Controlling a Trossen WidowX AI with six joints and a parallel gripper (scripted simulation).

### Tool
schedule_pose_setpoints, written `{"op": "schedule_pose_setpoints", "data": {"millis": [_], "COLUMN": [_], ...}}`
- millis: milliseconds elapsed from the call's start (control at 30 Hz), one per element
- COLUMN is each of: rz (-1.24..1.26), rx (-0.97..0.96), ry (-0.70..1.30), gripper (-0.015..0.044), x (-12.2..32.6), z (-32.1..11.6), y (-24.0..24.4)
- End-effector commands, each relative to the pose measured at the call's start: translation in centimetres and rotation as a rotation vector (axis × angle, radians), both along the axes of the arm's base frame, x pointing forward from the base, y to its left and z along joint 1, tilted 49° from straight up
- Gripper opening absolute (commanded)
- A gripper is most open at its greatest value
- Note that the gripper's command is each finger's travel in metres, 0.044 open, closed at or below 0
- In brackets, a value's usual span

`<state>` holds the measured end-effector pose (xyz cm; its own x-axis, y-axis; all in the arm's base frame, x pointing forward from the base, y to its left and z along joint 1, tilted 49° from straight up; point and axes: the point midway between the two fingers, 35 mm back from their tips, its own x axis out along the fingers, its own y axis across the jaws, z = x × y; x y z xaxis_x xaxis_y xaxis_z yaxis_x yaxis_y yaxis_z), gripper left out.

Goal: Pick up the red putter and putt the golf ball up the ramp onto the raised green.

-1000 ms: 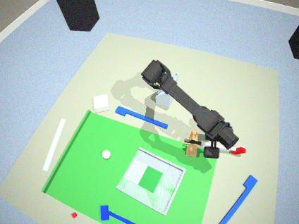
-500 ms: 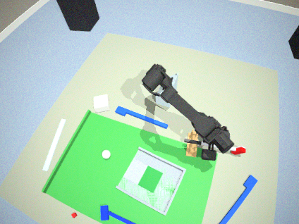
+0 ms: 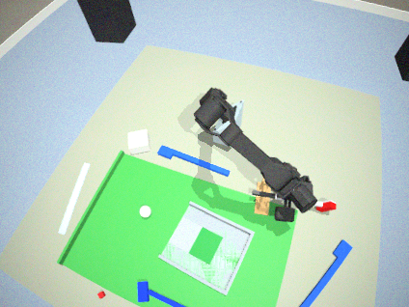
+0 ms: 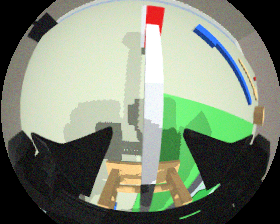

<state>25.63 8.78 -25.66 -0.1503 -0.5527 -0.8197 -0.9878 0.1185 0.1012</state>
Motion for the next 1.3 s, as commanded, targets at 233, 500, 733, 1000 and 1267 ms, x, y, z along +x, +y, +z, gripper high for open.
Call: {"op": "schedule_pose_setpoints", "data": {"millis": [233,500,733,1000,1267], "rz": [-0.001,-0.001,-0.001,-0.001,-0.002], "rx": [-0.002,-0.002,-0.002,0.002,0.002], "ry": [0.002,0.002,0.002,0.003,0.007], "gripper": [0.0309,0.0099,0.0013,0.0000,0.0000], "x": [-0.1,-0.1,-0.1,0.8,1.3], "z": [-0.2,-0.2,-0.2,2.2,6.5], "y": [-0.3,-0.3,-0.3,2.7,7.1]}}
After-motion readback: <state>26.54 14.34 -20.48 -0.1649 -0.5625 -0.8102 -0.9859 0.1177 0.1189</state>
